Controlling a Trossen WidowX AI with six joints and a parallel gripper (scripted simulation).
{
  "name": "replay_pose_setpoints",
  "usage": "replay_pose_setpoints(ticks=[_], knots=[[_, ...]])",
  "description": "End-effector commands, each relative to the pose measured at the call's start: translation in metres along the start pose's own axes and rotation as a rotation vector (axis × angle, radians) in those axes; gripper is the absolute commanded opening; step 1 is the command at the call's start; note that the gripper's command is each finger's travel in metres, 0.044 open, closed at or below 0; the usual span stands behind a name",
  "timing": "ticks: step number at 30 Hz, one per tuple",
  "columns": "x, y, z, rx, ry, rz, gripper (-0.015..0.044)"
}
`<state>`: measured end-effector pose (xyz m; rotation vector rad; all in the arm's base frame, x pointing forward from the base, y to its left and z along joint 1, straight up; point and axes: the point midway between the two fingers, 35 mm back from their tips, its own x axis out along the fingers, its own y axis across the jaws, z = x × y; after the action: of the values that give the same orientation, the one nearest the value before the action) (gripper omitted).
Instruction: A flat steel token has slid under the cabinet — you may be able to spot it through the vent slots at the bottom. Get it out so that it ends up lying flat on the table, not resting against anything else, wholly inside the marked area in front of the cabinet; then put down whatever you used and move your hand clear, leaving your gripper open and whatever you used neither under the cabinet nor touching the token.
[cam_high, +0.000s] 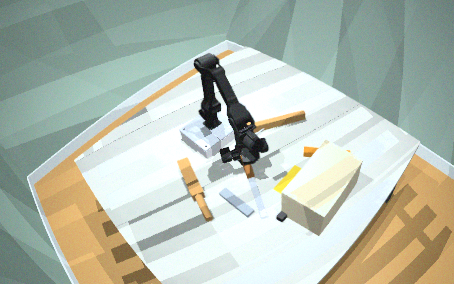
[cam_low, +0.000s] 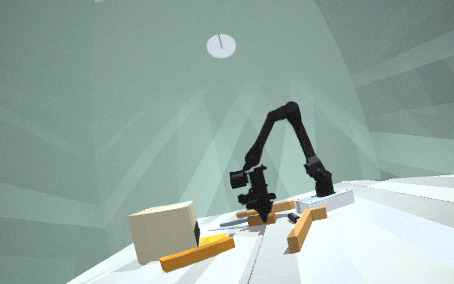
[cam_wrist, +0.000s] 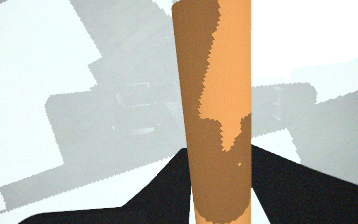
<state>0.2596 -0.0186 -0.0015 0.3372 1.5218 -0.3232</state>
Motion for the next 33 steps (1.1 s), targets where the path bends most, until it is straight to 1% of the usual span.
replay_pose_setpoints(ticks=[1,33], knots=[[0.0,-0.004,0.002,0.002,-0.002,0.0,0.0],[0.0,-0.034,0.012,0.002,-0.003,-0.003,0.0]])
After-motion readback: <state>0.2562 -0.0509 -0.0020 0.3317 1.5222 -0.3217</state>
